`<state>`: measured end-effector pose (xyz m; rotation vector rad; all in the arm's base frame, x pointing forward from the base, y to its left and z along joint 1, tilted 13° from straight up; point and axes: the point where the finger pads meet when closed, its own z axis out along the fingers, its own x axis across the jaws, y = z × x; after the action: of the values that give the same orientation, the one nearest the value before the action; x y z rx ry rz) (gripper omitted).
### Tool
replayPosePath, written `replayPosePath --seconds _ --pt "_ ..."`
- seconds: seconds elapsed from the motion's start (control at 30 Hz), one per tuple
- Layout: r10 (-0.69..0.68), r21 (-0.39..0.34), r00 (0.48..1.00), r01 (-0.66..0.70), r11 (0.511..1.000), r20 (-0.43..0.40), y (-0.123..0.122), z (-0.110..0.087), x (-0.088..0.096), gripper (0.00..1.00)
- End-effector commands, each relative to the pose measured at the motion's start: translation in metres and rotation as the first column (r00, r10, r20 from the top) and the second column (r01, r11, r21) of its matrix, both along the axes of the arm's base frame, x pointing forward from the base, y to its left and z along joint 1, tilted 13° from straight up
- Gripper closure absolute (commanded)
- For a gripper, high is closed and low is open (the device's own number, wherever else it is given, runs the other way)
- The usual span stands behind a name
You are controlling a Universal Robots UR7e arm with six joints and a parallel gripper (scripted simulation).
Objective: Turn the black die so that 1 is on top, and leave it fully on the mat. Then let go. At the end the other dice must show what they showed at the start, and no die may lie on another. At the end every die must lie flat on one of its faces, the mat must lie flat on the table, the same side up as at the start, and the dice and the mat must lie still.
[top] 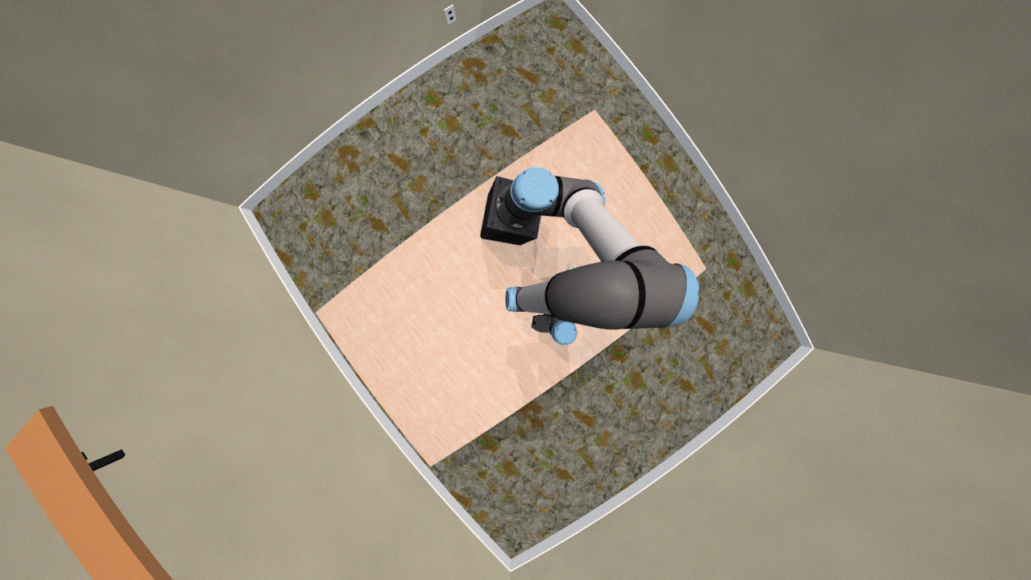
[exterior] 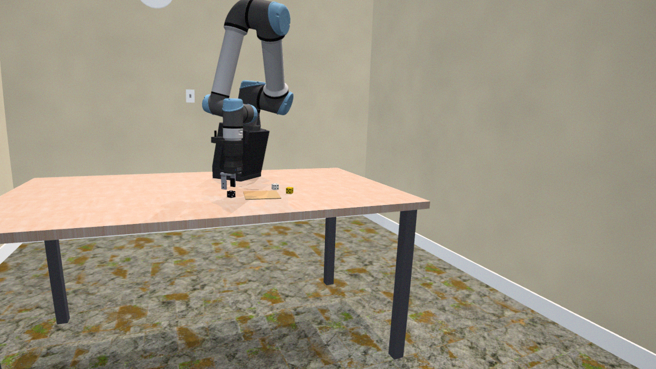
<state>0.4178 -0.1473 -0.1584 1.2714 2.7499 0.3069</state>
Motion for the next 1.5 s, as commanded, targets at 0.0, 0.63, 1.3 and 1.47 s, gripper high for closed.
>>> replayPosePath --seconds 0.0,0.63,1.3,1.47 --pt "0.0 -0.001 1.0 0.0 1.0 0.001 0.004 0.001 -0.002 0.0" --pt "0.0 -0.001 1.0 0.0 1.0 0.001 0.093 0.007 -0.037 0.0" --pt "0.0 -0.001 1.0 0.0 1.0 0.001 0.195 0.015 -0.079 0.0" --pt "0.0 -0.001 1.0 0.0 1.0 0.001 0.203 0.015 -0.082 0.0"
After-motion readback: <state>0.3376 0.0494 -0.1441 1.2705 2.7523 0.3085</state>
